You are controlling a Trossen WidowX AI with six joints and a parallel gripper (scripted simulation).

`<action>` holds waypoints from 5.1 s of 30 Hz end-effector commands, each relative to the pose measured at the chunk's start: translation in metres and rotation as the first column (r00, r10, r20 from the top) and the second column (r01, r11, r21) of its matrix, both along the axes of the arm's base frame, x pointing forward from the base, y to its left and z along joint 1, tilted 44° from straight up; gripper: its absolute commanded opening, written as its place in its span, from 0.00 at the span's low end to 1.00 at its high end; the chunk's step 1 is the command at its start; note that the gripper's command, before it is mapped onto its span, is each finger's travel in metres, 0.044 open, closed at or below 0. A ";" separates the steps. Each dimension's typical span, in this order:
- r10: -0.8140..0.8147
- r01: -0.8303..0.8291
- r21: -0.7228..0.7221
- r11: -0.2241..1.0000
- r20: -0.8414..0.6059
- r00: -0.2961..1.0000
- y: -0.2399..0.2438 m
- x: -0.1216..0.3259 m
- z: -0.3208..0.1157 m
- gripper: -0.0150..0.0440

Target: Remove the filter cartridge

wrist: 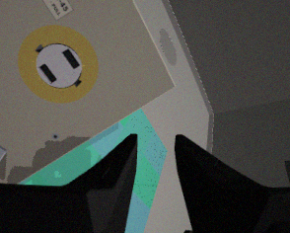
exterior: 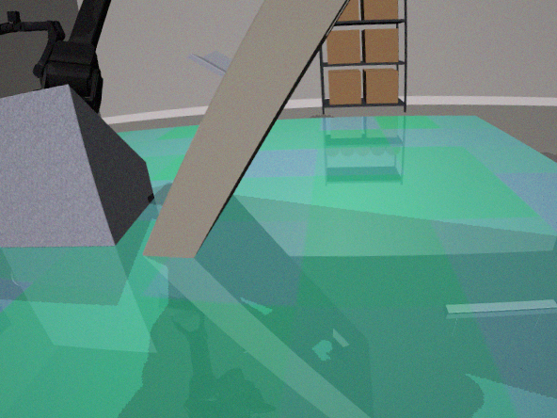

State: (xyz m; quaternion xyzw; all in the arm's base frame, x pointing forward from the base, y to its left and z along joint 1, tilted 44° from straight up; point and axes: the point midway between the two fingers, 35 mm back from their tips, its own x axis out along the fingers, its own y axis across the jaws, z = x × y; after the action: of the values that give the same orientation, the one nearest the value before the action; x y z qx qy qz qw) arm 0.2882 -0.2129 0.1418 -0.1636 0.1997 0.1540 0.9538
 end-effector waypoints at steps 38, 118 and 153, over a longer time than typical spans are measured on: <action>0.428 -0.399 -0.340 0.852 0.013 0.903 0.100 0.045 -0.029 0.44; 0.427 -0.395 -0.340 0.853 0.020 0.904 0.117 0.072 -0.045 0.44; 0.341 -0.336 -0.173 0.926 0.000 0.940 0.118 0.074 -0.046 0.25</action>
State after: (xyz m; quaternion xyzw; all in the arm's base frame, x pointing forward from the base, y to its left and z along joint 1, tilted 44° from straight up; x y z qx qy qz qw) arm 0.3588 -0.0975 0.0977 -0.3085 0.1520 0.3020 0.8891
